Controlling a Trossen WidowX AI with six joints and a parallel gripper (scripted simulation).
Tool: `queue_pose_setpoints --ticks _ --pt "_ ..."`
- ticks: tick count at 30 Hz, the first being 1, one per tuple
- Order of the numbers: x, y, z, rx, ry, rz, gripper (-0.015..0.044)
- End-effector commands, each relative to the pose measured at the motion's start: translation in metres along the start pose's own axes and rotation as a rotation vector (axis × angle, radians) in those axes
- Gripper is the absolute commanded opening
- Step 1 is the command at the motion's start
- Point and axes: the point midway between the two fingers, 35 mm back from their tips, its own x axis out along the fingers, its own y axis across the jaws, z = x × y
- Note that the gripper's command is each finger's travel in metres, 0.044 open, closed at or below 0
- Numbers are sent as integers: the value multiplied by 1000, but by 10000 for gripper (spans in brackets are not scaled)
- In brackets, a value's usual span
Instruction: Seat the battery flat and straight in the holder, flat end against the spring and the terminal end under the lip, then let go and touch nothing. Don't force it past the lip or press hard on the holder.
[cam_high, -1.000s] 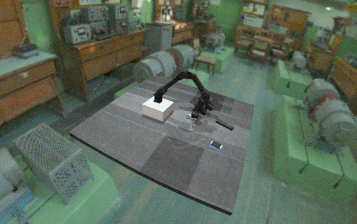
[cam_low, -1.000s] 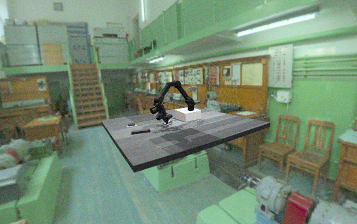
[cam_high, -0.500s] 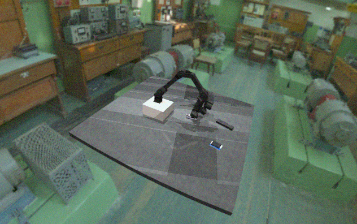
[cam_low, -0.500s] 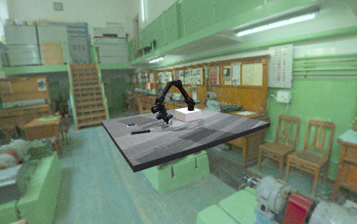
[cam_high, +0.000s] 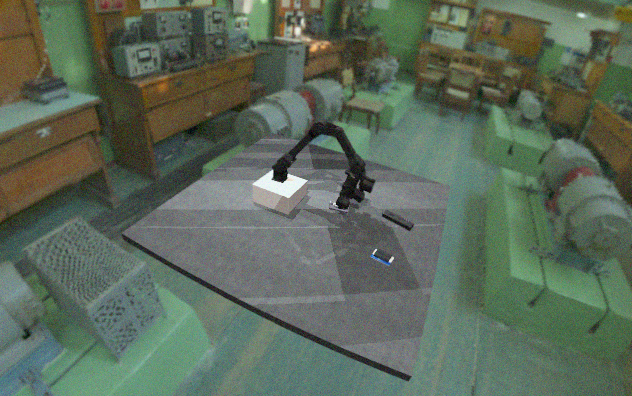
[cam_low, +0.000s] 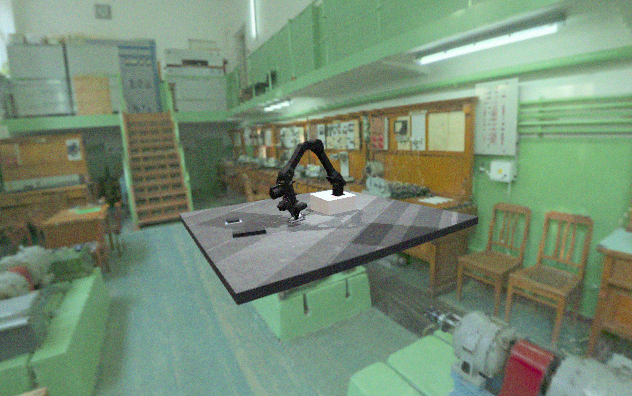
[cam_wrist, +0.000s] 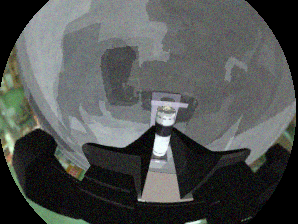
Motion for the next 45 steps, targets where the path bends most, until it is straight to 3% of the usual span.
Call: queue_pose_setpoints --ticks 1,45 --pt "0 0 4 2 -37 1 63" --pt "5 1 -14 0 -80 -2 63"
